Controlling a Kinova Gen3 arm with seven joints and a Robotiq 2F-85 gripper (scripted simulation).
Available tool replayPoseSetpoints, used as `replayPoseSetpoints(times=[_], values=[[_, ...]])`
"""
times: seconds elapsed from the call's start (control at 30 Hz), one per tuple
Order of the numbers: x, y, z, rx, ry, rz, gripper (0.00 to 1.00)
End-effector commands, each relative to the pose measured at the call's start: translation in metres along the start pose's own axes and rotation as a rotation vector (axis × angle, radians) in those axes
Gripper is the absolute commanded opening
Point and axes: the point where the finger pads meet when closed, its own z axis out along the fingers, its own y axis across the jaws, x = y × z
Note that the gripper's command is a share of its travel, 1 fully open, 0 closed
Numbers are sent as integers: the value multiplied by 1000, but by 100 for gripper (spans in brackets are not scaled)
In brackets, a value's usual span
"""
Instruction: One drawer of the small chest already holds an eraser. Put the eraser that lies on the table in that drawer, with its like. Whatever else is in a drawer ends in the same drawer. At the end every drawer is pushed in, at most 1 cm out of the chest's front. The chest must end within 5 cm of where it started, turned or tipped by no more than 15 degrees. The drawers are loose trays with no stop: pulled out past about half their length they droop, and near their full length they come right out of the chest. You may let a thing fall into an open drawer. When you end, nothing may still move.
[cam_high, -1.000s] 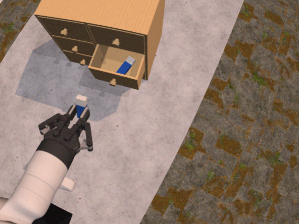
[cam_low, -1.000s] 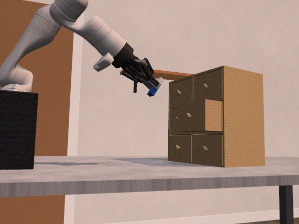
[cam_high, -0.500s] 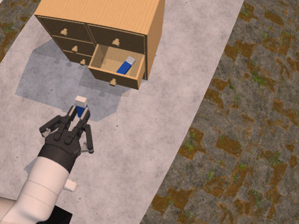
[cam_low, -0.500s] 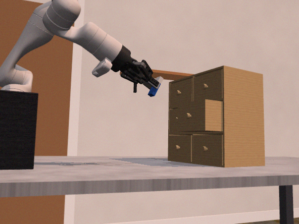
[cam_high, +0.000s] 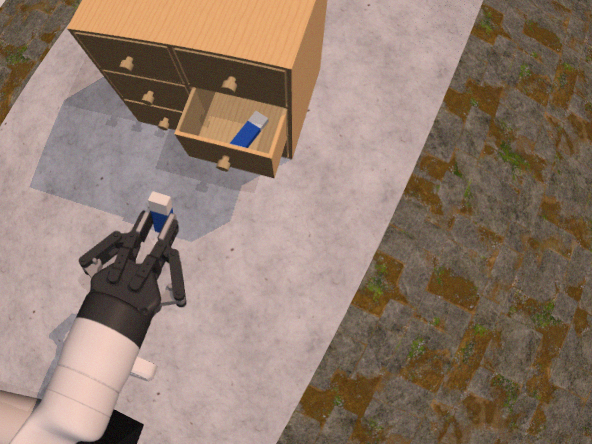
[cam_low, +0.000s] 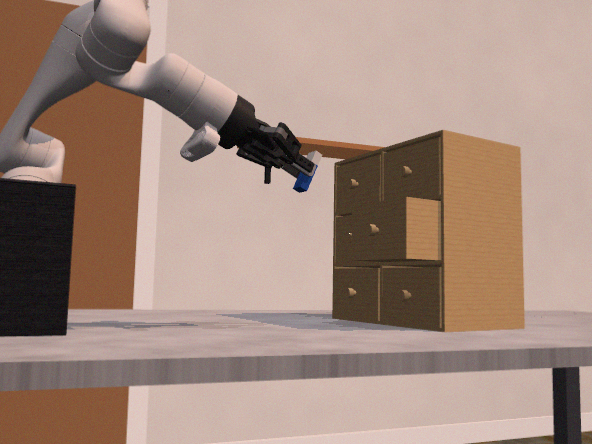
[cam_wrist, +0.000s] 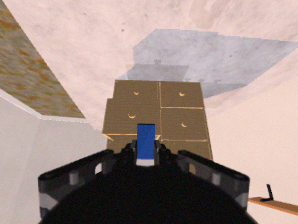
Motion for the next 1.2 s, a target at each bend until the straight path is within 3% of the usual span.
replayPoseSetpoints(times=[0.0,1.17], values=[[-1,-1,-1,3,-27,2,19],[-1,-1,-1,3,-65,2,19]])
